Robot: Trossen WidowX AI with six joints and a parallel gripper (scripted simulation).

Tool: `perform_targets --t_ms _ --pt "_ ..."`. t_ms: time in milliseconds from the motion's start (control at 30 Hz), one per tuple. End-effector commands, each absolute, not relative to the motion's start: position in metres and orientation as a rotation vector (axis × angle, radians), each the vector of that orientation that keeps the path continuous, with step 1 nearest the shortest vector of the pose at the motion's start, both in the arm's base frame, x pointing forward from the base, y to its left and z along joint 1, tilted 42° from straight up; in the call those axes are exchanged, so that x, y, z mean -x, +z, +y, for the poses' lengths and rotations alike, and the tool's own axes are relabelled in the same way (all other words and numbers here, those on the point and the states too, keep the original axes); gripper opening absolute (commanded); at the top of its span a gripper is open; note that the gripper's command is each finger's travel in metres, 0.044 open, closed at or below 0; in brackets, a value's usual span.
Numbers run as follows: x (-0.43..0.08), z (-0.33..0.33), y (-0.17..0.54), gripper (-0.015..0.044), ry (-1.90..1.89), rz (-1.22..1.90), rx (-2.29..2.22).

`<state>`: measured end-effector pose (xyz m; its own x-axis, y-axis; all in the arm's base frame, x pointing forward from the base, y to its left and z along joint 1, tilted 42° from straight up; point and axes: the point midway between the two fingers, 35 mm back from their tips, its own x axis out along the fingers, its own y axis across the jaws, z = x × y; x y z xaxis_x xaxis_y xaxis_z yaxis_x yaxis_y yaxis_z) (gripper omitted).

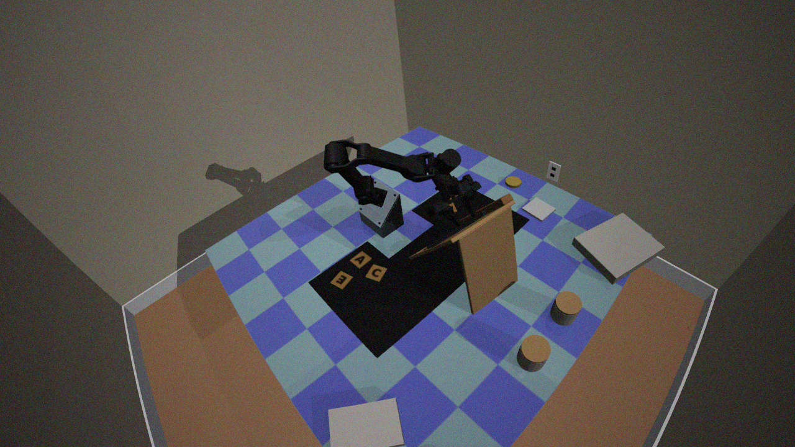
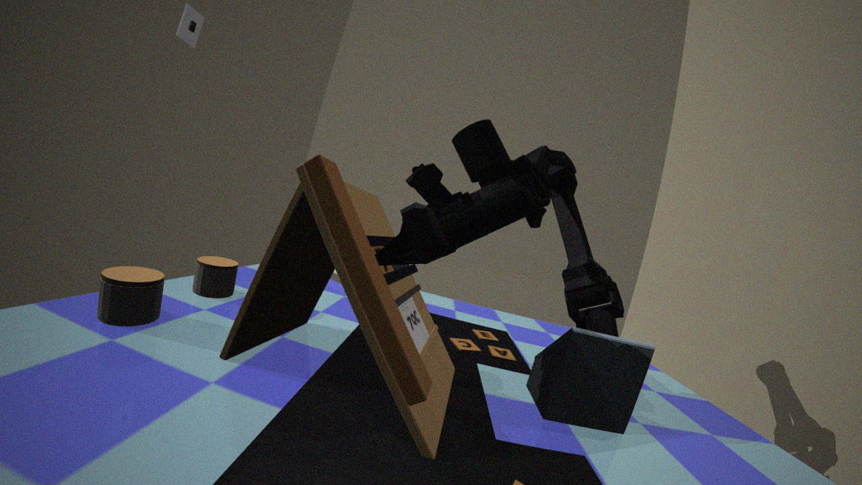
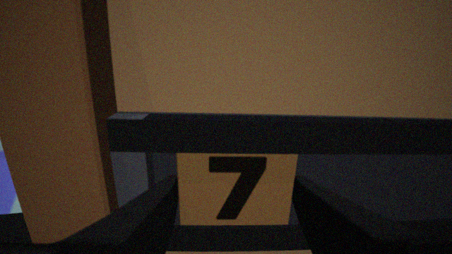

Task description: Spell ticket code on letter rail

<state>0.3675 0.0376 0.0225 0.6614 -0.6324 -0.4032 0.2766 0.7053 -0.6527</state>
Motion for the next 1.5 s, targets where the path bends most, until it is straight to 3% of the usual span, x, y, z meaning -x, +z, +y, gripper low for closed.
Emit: perform_targets --t_ms 0,100,467,1467 --pt "-0.369 0.04 0.02 0.0 -0.552 0.664 0.587" --pt "-0.369 0.04 0.02 0.0 -0.552 0.664 0.587" --pt "-0.366 0.042 0.023 0.0289 -0.551 0.664 0.587" --pt "-0.352 0.055 0.028 0.0295 -0.551 0.665 0.586"
